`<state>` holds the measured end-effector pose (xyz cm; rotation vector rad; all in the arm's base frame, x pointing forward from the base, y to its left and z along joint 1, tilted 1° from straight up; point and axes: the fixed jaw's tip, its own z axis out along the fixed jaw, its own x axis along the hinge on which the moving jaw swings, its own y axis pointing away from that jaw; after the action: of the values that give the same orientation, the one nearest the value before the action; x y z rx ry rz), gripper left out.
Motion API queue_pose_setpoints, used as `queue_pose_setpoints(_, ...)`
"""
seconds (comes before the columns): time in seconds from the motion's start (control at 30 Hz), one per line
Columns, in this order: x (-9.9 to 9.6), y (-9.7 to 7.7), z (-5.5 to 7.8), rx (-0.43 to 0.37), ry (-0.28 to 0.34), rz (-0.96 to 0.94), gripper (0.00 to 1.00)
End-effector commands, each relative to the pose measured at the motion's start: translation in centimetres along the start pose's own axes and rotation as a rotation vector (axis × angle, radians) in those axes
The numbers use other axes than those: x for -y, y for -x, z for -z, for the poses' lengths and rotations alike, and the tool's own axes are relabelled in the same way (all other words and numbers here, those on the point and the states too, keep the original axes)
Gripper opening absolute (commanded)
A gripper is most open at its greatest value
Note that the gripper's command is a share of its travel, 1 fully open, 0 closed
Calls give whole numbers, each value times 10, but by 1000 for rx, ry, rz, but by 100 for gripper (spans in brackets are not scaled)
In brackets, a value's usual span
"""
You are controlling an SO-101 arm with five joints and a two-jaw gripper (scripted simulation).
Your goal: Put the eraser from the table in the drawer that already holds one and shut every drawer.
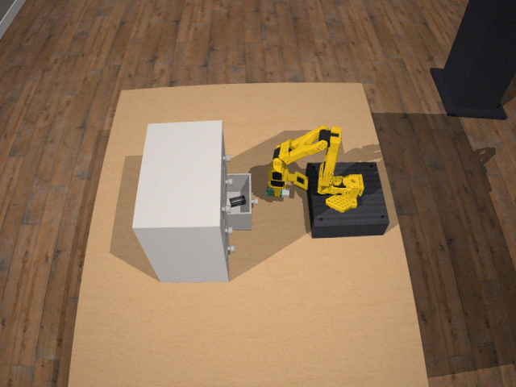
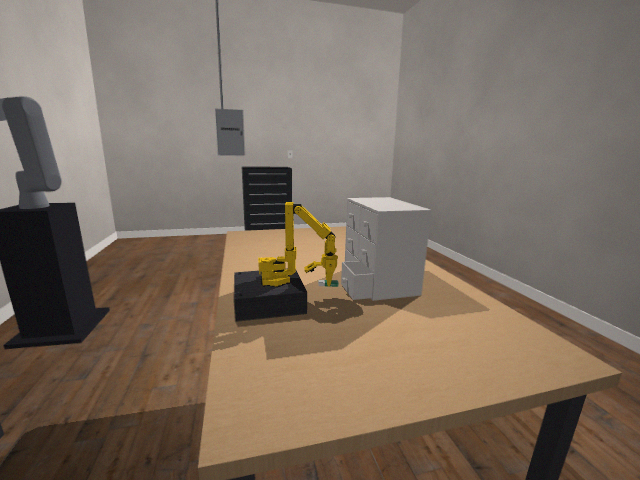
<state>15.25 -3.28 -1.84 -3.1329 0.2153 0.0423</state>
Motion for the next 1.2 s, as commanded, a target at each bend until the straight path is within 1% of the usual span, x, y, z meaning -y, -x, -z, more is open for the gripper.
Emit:
queue_pose_setpoints(0.0, 17, -2, 2, -21, 1, 104, 0)
queue_pose_setpoints(0.23, 45, 2, 2, -22, 4, 288, 0)
queue_pose_setpoints(0.87, 47, 3, 2, -22, 4, 298, 0)
queue_pose_setpoints(1.17, 47, 3, 18, -120, -9, 297, 0)
